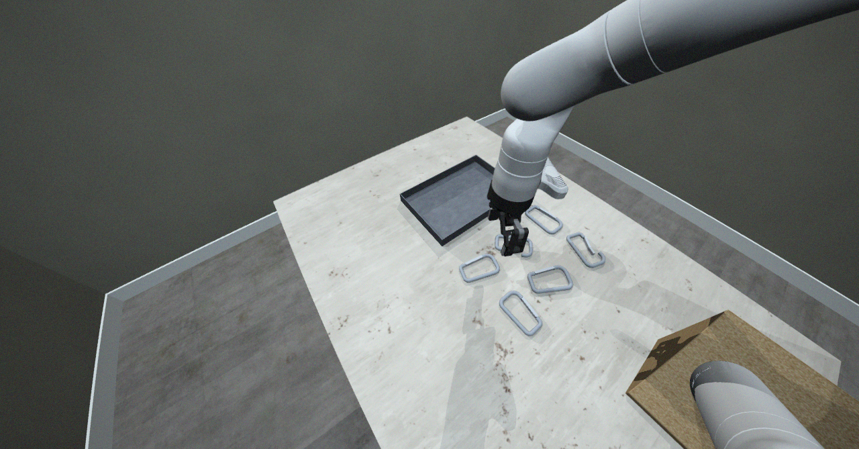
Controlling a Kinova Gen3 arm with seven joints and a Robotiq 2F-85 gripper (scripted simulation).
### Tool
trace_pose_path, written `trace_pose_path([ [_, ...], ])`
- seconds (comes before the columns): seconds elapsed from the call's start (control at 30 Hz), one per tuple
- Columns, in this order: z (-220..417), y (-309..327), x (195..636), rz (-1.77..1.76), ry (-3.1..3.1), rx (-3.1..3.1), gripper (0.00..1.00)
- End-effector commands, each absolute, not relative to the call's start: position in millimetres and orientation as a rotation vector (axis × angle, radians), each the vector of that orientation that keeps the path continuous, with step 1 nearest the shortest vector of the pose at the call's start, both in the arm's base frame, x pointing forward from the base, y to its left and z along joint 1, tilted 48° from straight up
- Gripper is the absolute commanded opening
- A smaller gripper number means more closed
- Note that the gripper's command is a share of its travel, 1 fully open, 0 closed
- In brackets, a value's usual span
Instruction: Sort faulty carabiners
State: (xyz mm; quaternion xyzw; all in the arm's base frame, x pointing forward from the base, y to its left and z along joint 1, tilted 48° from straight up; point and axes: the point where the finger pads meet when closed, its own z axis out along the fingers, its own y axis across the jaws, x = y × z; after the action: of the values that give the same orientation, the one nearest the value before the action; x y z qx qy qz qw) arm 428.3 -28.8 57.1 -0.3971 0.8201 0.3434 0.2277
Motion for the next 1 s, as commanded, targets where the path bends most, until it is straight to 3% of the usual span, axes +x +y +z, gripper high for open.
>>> trace_pose_path([
  [0.0, 89.9, -11.9, 434.9, 0.880, 2.147, -1.237, 1.00],
  [0.97, 73.7, 12.5, 438.2, 0.874, 2.133, -1.253, 1.00],
])
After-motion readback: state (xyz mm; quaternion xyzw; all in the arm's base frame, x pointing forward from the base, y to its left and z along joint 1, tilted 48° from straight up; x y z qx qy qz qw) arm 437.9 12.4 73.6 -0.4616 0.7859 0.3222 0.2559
